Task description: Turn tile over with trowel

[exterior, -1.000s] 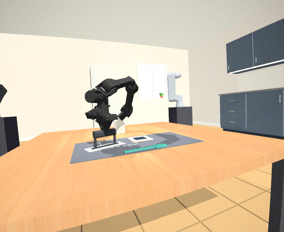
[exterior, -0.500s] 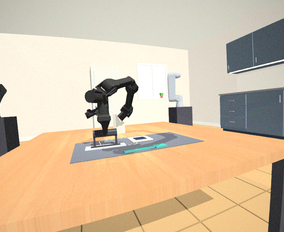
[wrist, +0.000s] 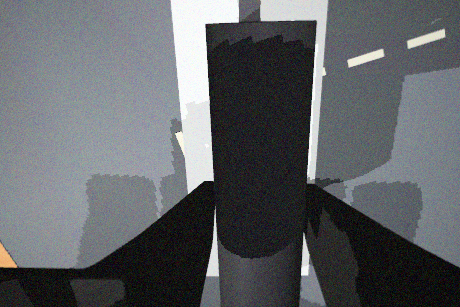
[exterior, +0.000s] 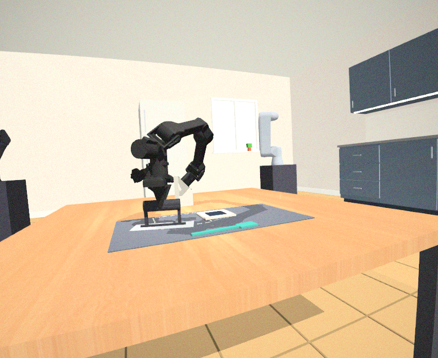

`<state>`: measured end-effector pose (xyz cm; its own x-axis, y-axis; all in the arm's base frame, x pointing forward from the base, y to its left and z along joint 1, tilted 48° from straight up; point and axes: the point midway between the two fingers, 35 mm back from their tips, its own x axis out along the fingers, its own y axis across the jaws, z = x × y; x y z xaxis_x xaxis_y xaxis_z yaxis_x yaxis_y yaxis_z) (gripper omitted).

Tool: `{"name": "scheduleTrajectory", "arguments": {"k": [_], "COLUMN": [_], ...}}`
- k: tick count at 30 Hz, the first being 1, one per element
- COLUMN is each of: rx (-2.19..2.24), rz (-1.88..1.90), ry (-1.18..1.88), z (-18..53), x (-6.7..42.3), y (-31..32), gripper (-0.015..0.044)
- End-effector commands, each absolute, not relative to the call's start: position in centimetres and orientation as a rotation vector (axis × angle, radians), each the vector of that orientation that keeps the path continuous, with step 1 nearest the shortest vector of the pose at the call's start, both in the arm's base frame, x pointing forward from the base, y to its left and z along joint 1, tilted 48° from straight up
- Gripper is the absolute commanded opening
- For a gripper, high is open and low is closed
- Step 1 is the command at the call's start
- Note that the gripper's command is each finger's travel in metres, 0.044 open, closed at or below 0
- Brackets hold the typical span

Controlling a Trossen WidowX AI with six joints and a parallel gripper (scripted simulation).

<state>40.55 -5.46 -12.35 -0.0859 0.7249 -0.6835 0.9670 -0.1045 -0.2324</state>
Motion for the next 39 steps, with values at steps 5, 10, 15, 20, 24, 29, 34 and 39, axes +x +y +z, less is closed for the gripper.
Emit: {"name": "scheduleTrajectory", "arguments": {"k": [5,10,15,20,24,29,34,39], "rx": [1.864,1.864,1.864,1.864,1.865,1.874,1.874,1.893], "rz": [-1.031,-1.031,-1.031,-1.031,-1.031,-1.052,-1.052,-1.057], "ry": [1.843,1.843,1.843,1.843,1.843,1.841,1.841,1.83], "z": [-12.4,-12.4,-12.4,-12.4,-12.3,-9.2,-9.2,-8.7], "x": [40.3,40.3,40.3,40.3,40.4,40.4,40.4,40.5], "y": [-5.2,-5.2,-5.2,-5.2,-5.4,-8.5,-8.5,-9.5], "gripper": [0.027,0.027,0.027,0.027,0.027,0.027,0.027,0.03]}}
